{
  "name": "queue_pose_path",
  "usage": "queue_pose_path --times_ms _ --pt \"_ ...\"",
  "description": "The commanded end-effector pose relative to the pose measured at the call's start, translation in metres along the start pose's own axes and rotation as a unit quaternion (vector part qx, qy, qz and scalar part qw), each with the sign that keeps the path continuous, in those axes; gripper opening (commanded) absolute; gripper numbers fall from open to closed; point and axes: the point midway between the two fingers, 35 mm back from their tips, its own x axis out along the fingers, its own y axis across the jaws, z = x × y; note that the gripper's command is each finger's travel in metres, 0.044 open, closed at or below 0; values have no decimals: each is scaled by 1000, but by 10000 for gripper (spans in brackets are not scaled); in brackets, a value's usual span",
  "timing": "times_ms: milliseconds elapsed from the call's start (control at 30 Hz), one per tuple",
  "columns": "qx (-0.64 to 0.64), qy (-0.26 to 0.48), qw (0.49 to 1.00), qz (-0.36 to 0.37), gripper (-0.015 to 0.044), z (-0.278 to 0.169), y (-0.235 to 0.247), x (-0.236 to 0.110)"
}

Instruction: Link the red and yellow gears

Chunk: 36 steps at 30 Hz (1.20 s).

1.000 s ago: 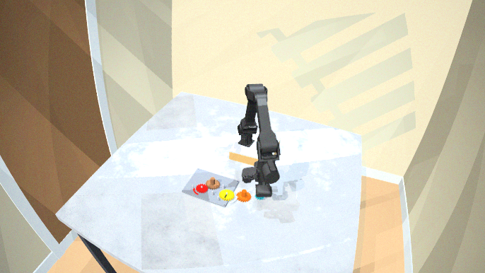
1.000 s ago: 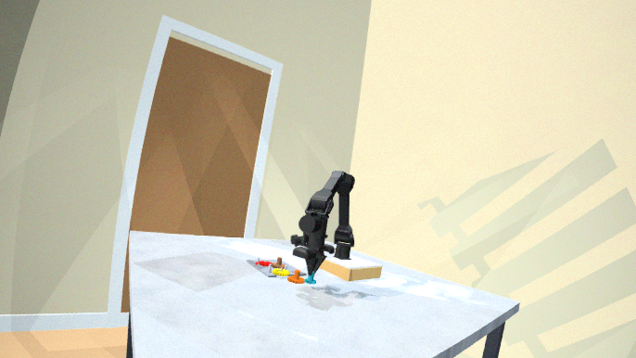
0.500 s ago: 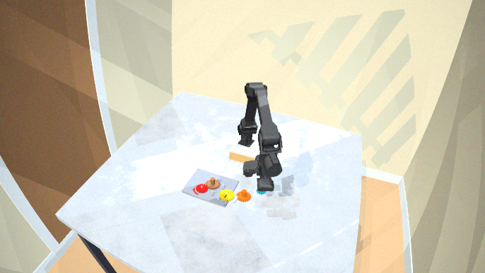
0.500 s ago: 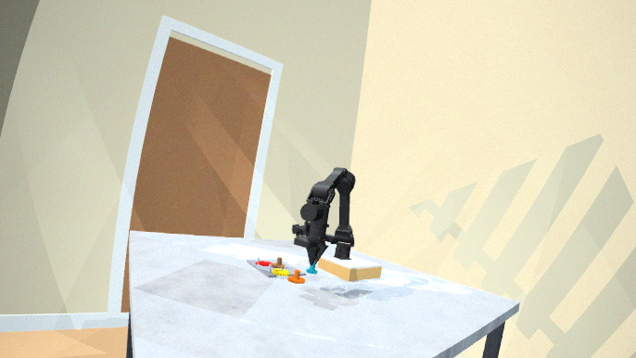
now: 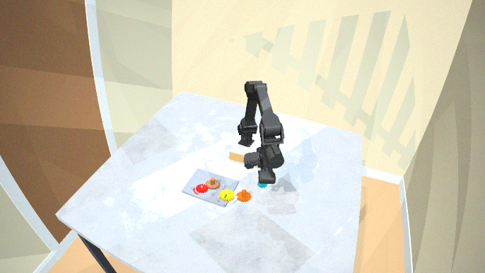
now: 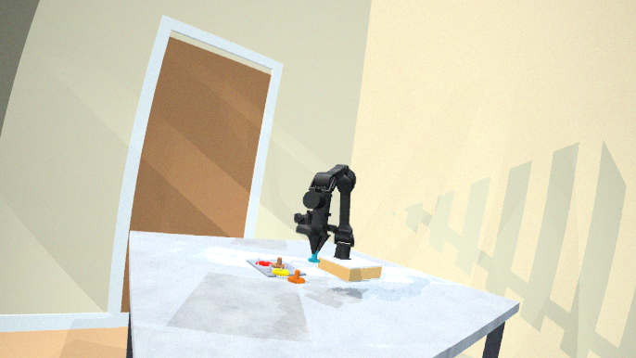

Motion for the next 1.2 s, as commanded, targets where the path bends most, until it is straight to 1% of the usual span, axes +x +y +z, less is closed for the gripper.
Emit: queue_pose_path --times_ms 0,467,633,1167 --pt "2 2 1000 7 0 0 -2 -16" --pt "2 2 1000 6 0 0 -9 -49" --pt "2 2 1000 6 0 4 -9 -47" --pt "2 0 1000 6 0 44 -10 -27"
